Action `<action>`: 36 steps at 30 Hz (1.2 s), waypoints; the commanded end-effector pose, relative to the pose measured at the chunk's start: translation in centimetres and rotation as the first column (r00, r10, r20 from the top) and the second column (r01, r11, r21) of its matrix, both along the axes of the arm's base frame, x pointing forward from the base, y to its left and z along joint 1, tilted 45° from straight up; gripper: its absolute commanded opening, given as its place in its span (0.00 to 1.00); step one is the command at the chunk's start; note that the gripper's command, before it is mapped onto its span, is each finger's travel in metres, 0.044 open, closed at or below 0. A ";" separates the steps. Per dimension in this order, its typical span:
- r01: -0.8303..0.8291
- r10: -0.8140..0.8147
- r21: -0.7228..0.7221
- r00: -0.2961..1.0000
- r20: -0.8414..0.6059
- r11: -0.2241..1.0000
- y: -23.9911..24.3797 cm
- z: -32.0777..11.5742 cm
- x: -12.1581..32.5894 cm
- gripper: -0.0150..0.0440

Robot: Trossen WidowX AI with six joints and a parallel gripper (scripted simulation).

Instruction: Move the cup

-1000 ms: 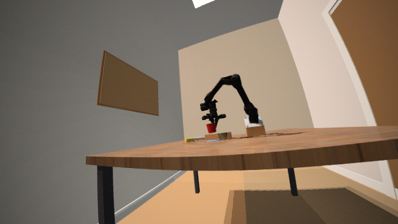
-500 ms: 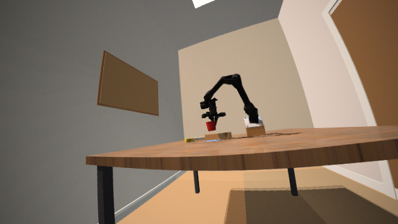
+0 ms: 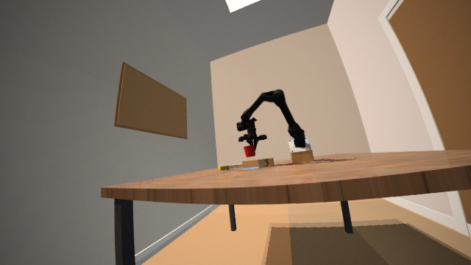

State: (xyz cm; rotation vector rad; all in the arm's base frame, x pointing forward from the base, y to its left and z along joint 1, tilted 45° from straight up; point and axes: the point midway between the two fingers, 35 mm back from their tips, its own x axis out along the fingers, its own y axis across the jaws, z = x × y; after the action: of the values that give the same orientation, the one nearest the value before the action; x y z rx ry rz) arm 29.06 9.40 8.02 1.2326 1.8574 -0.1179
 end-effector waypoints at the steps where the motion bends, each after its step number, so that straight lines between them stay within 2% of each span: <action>1: -0.001 0.001 -0.003 1.000 0.004 1.000 -0.6 -0.5 0.0 0.25; 36: -0.003 0.004 -0.012 1.000 0.008 1.000 -8.0 -7.2 -0.9 0.25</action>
State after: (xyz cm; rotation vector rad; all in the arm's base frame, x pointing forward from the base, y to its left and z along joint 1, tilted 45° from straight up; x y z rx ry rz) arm 28.30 2.29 1.55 1.2265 1.8529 -0.1207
